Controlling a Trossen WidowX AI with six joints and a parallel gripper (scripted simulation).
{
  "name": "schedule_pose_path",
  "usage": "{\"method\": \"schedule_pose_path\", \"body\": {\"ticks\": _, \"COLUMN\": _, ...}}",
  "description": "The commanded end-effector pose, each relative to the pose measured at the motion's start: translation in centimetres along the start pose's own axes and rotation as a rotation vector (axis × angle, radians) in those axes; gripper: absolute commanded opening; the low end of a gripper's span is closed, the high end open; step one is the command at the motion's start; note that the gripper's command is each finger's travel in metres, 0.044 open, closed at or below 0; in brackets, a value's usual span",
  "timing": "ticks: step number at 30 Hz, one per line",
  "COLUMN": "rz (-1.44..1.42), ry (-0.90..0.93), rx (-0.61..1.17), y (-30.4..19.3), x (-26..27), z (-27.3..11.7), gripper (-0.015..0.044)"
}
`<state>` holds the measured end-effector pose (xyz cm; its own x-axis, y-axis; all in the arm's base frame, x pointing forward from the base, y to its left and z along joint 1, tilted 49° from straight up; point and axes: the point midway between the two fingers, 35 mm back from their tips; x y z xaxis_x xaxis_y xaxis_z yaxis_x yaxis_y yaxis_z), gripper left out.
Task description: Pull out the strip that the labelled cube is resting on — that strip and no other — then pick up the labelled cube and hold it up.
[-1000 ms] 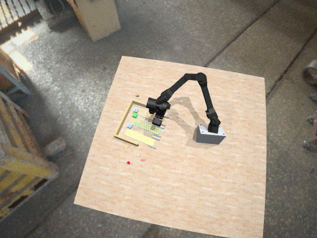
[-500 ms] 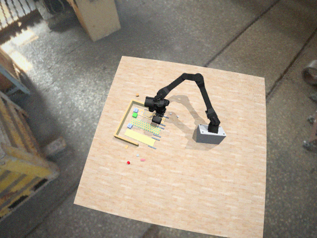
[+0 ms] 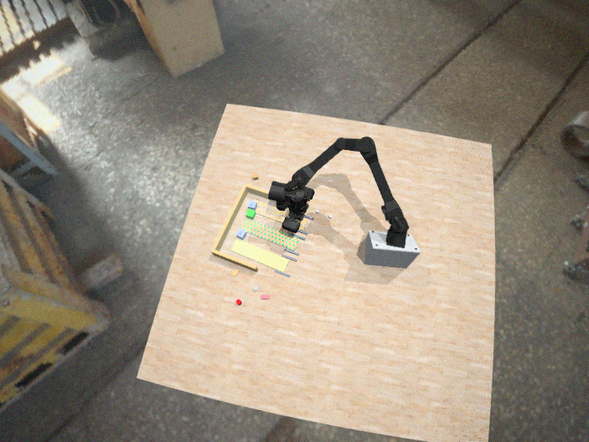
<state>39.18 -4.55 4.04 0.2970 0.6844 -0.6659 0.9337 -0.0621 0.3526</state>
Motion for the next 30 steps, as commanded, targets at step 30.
{"method": "schedule_pose_path", "body": {"ticks": 30, "rz": -0.006, "ry": 0.000, "rx": 0.002, "y": -0.4, "x": 0.2, "z": 3.9, "gripper": 0.0000}}
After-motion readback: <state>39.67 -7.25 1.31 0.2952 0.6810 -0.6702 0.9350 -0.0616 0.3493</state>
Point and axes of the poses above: the point midway between the two fingers, 35 mm back from their tips, its own z axis out along the fingers, its own x axis across the jaws, y = z × x, and after that the axes turned 10 degrees about z, right-handed
